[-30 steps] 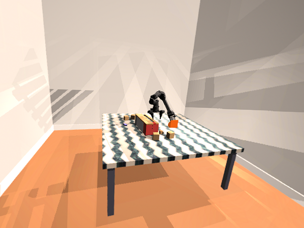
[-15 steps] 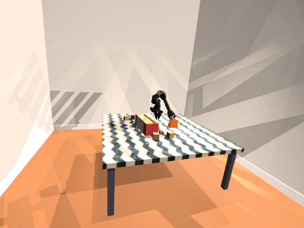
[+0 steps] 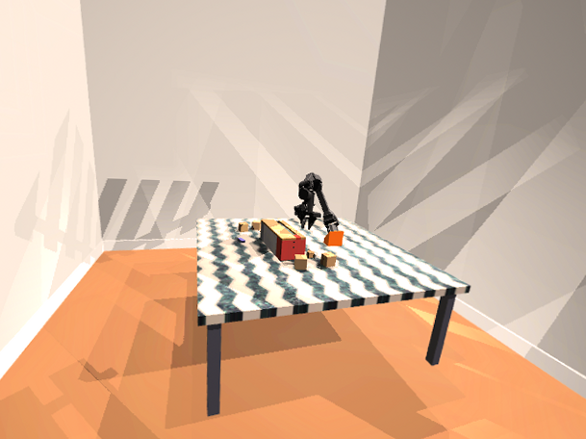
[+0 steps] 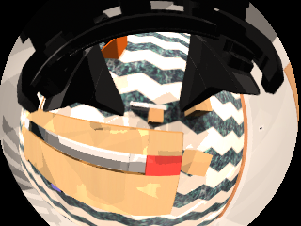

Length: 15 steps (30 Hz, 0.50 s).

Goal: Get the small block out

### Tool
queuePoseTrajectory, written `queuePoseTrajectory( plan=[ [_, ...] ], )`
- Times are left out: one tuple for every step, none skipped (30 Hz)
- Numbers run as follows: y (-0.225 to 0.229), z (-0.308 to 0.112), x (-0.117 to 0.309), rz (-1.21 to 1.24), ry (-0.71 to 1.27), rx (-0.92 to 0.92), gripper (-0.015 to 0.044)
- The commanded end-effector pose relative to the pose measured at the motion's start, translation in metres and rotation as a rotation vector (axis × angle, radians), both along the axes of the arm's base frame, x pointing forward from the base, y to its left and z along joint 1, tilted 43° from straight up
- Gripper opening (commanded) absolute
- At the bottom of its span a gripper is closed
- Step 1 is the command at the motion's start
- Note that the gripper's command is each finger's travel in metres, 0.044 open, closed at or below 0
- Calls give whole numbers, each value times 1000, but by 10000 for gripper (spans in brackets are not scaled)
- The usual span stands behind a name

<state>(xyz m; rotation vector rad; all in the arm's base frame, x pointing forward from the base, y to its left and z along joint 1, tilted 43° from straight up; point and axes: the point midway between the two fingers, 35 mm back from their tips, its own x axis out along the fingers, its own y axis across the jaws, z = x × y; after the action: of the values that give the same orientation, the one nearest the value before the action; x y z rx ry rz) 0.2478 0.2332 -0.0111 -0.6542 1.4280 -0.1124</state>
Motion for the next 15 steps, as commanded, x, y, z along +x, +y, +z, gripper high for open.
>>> queuePoseTrajectory(
  plan=[
    [3,-11,-12,819,370,-264,285],
    [4,-11,-13,876,398,-283,285],
    [5,-12,-14,937,425,-308,285],
    [6,-12,-15,993,453,-328,285],
    [6,-13,-15,1048,481,-348,285],
    [7,-13,-16,1104,510,-368,285],
    [7,-13,-16,1160,540,-389,285],
    [8,-14,-17,1215,570,-411,285],
    [9,-14,-18,1270,600,-432,285],
    [9,-14,-18,1325,631,-454,285],
    [10,-14,-19,1380,662,-476,285],
    [11,-15,-19,1434,694,-498,285],
    [12,-15,-20,1489,725,-525,285],
    [12,-15,-21,1542,757,-547,285],
    [13,-16,-22,1594,790,-570,285]
  ],
)
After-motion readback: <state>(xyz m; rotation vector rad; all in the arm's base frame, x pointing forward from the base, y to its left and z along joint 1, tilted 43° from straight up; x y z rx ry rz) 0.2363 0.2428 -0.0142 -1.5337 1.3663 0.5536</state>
